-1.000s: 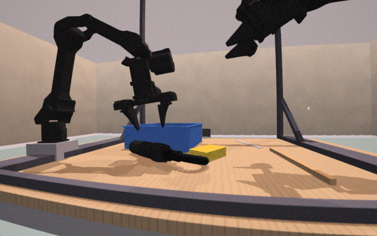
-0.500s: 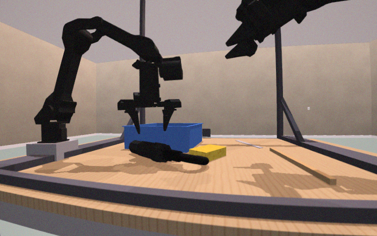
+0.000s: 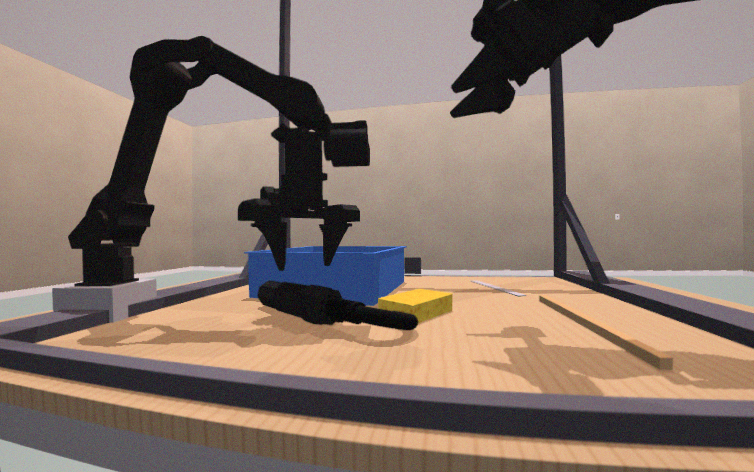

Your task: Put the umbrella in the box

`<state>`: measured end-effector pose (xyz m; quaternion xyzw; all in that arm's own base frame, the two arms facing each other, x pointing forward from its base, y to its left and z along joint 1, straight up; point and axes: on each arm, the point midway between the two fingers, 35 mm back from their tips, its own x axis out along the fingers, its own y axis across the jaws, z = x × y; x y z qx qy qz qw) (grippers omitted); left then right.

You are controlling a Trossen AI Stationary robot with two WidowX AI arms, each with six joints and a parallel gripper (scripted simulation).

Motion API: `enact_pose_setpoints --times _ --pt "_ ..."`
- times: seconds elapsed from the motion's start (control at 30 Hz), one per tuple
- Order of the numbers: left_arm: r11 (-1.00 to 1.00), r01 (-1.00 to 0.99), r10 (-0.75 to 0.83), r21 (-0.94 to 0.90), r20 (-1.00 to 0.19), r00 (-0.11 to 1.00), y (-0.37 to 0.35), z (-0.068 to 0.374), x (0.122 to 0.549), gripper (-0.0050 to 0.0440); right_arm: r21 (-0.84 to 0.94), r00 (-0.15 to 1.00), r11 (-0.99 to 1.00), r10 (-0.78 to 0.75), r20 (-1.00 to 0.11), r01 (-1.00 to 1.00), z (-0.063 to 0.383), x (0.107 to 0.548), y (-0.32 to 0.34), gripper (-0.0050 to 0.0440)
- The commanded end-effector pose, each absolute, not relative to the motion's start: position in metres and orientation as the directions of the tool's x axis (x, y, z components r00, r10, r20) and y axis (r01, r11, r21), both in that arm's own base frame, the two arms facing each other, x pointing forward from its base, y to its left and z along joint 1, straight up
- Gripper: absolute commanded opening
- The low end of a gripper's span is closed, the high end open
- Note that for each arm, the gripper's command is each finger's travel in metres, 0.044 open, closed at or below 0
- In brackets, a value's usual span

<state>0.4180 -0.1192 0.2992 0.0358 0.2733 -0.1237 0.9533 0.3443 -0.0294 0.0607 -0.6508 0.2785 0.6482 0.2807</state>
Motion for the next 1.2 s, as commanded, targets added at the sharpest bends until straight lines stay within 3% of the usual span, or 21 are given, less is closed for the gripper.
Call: enact_pose_setpoints --times 0.0,1.17 --pt "0.967 0.255 -0.220 -0.001 -0.508 0.833 -0.119 0.310 0.416 0.0400 -0.004 0.008 -0.696 -0.003 -1.000 -0.718 0.057 0.344 -0.030 0.0389" --pt "0.967 0.255 -0.220 -0.001 -0.508 0.833 -0.119 0.310 0.416 0.0400 -0.004 0.008 -0.693 -0.003 -1.000 -0.720 0.010 0.344 -0.030 0.0389"
